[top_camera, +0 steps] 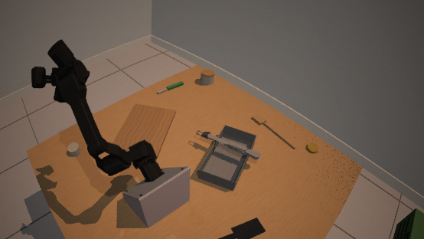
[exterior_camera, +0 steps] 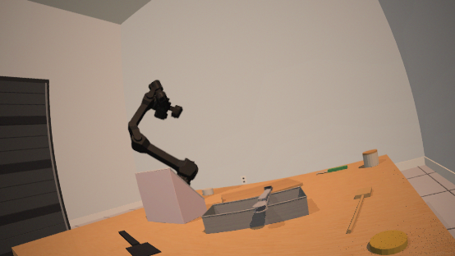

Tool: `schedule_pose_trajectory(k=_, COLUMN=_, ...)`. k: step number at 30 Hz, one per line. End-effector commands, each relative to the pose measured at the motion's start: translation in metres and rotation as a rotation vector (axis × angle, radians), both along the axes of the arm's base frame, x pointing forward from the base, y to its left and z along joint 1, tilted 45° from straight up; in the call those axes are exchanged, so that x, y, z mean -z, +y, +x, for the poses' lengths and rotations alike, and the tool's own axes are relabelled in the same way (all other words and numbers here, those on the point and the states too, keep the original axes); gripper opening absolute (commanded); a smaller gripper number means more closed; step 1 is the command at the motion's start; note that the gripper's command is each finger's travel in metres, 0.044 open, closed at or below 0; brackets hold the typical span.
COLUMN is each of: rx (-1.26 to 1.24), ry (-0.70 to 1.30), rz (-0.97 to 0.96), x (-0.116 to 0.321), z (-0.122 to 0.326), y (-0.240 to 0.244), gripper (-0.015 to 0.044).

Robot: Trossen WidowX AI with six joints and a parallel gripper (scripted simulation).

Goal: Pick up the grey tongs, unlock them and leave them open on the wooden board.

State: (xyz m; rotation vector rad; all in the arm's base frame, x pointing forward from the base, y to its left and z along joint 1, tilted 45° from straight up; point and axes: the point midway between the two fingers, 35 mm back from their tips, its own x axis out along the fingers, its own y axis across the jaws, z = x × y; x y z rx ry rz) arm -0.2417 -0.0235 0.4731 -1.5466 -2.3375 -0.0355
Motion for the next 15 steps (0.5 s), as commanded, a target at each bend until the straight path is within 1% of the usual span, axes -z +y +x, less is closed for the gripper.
schedule_pose_trajectory(k=1, rx=0.002, ry=0.002, rz=-0.001, x=0.0, z=0.001, y=0.001, gripper=0.0374)
schedule_pose_trajectory(k=5, rx=0.029, ry=0.03, rz=-0.016, x=-0.006, z=0.011, y=0.014, gripper=0.0269)
schedule_pose_trajectory(k=6, rx=0.029, ry=0.037, rz=-0.018, x=-0.006, z=0.012, y=0.014, gripper=0.026)
schedule_pose_trajectory(k=15, rx=0.084, ry=0.15, rz=-0.052, x=-0.021, z=0.05, y=0.044, gripper=0.026)
